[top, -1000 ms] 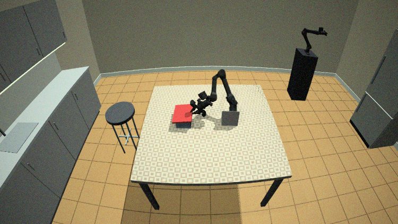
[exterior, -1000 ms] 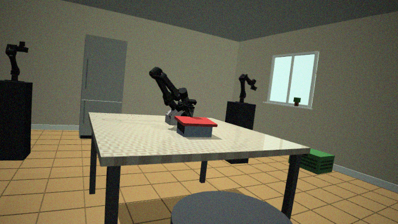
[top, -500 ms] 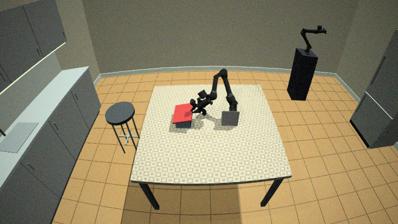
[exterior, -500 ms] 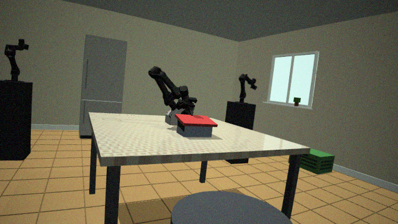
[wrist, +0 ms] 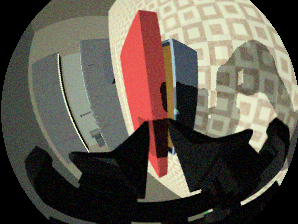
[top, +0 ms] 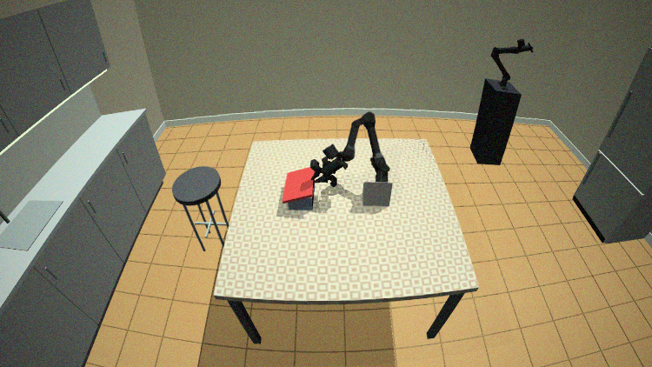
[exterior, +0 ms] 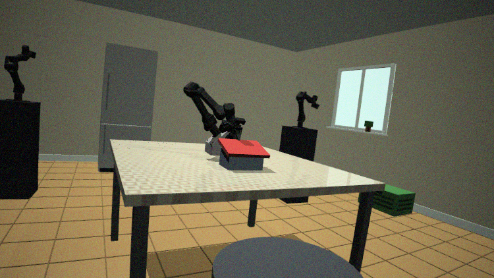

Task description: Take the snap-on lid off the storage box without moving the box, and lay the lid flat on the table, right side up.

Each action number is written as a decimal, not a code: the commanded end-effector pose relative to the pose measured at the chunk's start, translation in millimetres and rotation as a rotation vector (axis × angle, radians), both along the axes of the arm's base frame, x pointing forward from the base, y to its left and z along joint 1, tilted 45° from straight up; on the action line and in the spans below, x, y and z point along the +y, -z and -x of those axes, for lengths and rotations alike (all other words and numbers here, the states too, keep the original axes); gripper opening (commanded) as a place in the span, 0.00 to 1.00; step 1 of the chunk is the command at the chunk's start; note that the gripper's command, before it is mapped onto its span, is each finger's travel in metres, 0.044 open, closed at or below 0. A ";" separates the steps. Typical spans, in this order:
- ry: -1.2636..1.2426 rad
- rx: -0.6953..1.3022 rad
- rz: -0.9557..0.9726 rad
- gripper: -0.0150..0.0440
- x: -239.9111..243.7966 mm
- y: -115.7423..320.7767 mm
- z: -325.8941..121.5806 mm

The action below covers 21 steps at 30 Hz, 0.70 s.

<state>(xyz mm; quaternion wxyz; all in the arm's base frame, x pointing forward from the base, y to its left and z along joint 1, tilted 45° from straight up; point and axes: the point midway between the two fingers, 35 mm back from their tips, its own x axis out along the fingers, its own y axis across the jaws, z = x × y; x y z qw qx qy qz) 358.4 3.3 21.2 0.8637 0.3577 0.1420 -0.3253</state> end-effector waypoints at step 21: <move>-0.003 -0.018 -0.010 0.25 24.0 -26.2 -7.3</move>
